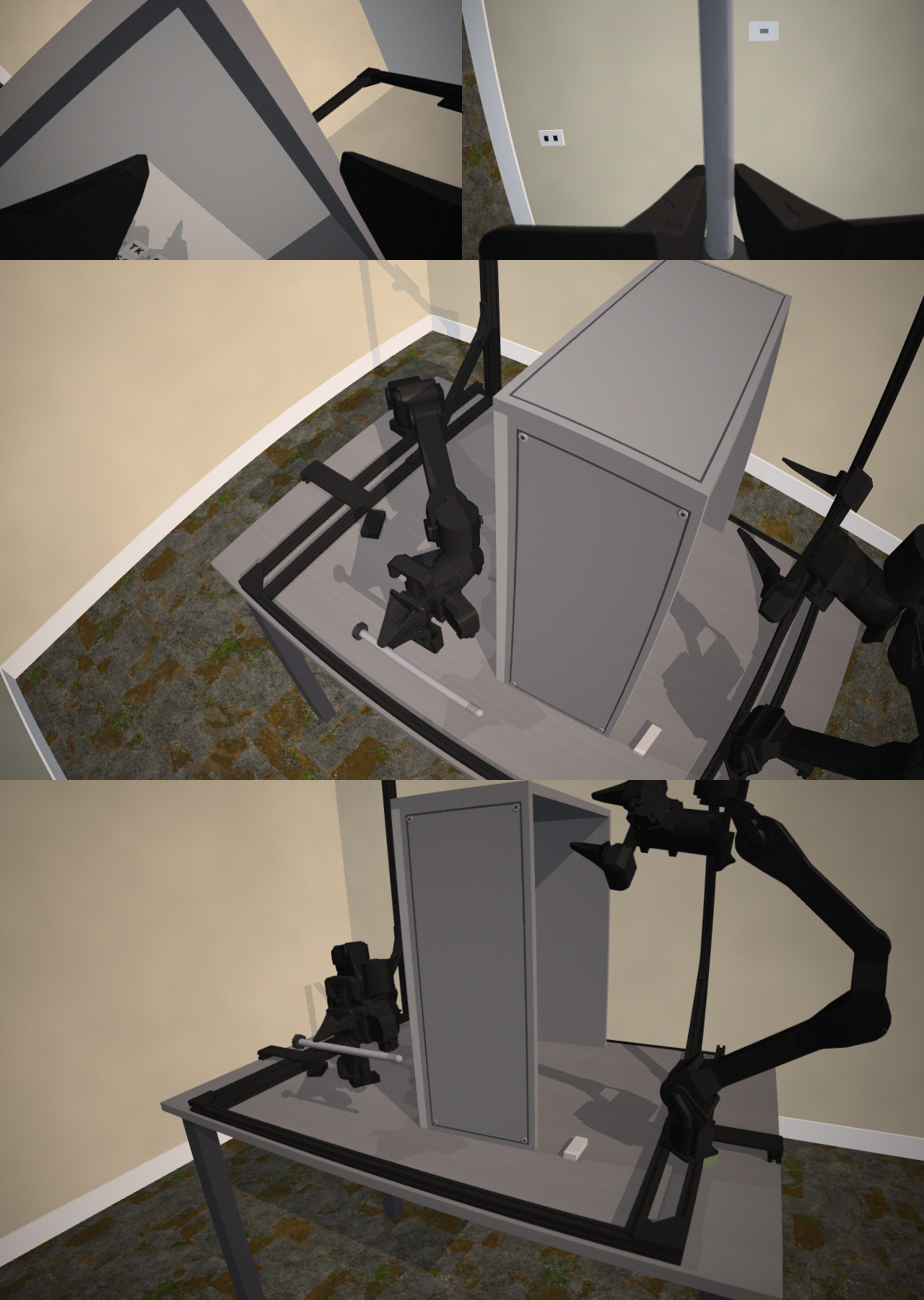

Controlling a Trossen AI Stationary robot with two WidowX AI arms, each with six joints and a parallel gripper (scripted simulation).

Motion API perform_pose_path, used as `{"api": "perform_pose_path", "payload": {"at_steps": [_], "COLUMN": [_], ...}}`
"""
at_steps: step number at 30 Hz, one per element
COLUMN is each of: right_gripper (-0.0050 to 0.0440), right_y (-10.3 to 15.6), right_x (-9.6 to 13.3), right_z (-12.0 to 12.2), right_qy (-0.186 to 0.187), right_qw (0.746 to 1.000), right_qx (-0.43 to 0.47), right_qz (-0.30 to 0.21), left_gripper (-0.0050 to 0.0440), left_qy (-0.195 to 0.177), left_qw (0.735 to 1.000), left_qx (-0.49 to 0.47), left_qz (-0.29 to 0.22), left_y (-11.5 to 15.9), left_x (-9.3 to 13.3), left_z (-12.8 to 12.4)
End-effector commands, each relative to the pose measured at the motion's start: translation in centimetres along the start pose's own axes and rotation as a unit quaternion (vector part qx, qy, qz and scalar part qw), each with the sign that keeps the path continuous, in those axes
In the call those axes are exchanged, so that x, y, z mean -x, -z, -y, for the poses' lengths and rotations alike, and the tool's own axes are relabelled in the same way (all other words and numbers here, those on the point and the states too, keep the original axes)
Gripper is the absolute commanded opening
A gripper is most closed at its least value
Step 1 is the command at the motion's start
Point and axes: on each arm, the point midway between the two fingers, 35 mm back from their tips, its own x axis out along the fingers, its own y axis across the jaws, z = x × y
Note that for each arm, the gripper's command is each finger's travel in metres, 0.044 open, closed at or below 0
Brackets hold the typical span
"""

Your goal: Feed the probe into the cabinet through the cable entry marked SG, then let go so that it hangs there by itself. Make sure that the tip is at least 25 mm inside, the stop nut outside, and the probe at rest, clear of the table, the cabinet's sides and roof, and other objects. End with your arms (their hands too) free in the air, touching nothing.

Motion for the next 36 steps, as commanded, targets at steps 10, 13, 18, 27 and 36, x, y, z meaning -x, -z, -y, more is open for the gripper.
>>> {"api": "perform_pose_path", "payload": {"at_steps": [10,13,18,27,36], "right_gripper": [0.0,0.0,0.0,0.0,0.0], "right_y": [0.0,0.0,0.0,0.0,0.0], "right_x": [0.0,0.0,0.0,0.0,0.0], "right_z": [0.1,0.1,0.1,0.1,0.1], "right_qy": [0.002,0.002,0.002,0.002,0.002], "right_qw": [1.0,1.0,1.0,1.0,1.0], "right_qx": [0.0,0.0,0.0,0.0,0.0], "right_qz": [-0.002,-0.002,-0.002,-0.002,-0.002], "left_gripper": [0.044,0.044,0.044,0.044,0.044], "left_qy": [-0.023,-0.027,-0.033,-0.075,-0.084], "left_qw": [0.995,0.991,0.984,0.975,0.965], "left_qx": [0.067,0.087,0.119,0.114,0.105], "left_qz": [0.071,0.094,0.132,0.174,0.227], "left_y": [-2.8,-3.7,-5.3,-7.2,-10.9], "left_x": [-1.1,-1.3,-1.6,-1.9,-2.6], "left_z": [-0.5,-0.8,-1.1,-2.8,-3.1]}}
